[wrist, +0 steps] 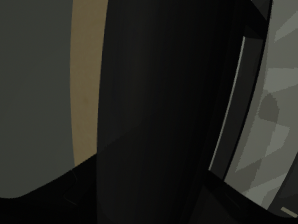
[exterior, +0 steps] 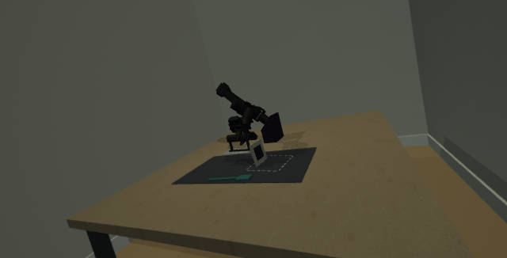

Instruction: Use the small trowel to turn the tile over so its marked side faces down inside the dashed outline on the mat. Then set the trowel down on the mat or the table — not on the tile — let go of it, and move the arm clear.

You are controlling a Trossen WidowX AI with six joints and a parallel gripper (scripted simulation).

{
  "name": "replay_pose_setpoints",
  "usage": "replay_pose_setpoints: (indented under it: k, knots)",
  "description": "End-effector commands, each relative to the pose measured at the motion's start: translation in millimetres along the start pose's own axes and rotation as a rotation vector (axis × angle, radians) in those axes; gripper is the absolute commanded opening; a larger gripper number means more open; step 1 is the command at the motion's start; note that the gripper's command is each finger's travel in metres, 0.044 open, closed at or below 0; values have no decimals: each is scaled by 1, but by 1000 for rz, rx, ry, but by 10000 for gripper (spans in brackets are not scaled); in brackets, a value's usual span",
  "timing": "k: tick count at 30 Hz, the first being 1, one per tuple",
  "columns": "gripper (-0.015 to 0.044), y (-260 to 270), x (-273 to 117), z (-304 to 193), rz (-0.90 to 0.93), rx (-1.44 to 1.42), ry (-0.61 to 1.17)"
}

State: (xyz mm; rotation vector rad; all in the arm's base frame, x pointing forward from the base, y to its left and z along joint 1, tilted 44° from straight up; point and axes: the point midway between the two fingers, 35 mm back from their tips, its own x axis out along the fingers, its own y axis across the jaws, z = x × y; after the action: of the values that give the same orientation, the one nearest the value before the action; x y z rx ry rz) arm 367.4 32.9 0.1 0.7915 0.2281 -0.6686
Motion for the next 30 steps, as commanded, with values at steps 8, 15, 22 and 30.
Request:
replay_pose_setpoints:
  k: [8,15,22,30]
  knots:
    - [0,2,1,-16,12,9,-1]
    - [0,5,0,-10,12,9,0]
    - [0,12,-5,6,11,8,0]
    - [0,18,-11,25,11,8,-1]
